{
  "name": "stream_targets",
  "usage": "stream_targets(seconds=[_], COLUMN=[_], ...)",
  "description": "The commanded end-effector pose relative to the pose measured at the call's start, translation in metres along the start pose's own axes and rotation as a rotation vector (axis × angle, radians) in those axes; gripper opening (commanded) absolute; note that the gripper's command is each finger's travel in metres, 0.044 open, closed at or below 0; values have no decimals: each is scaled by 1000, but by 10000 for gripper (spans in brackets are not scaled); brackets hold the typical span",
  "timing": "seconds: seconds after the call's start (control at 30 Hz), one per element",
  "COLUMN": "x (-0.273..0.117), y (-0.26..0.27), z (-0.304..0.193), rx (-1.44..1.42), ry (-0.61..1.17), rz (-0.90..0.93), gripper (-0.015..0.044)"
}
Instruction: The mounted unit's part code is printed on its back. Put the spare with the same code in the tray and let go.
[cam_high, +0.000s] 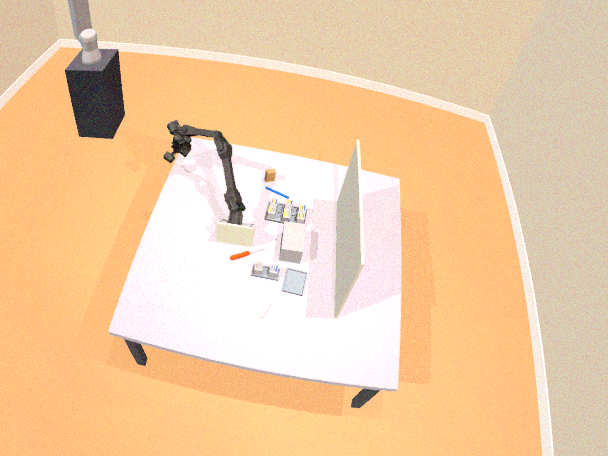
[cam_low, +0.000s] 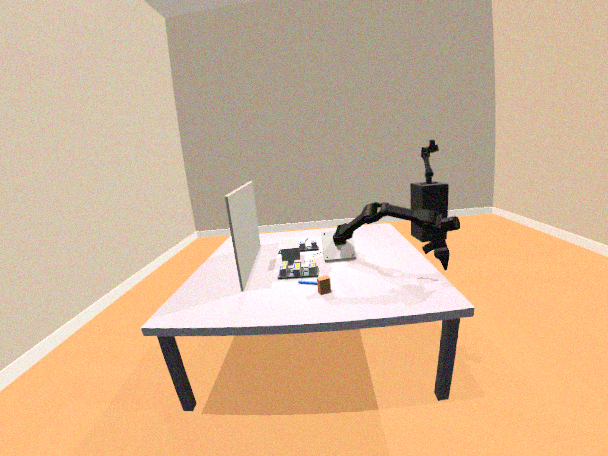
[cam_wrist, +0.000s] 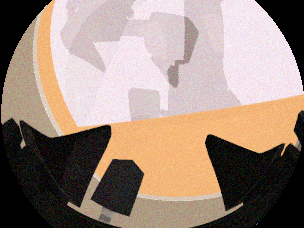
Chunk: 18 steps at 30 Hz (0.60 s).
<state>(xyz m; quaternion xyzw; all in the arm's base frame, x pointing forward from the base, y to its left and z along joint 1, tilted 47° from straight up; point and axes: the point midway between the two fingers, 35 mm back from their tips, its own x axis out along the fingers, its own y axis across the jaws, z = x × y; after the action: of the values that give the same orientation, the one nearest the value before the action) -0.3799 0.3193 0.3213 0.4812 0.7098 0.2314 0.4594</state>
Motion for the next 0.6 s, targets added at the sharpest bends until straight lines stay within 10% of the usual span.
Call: stream_targets(seconds=[0.0, 0.57], x=[19, 27], y=[59, 280], z=[28, 216], rx=[-6, -134], ry=[-35, -306], rz=[46, 289], gripper=[440, 440])
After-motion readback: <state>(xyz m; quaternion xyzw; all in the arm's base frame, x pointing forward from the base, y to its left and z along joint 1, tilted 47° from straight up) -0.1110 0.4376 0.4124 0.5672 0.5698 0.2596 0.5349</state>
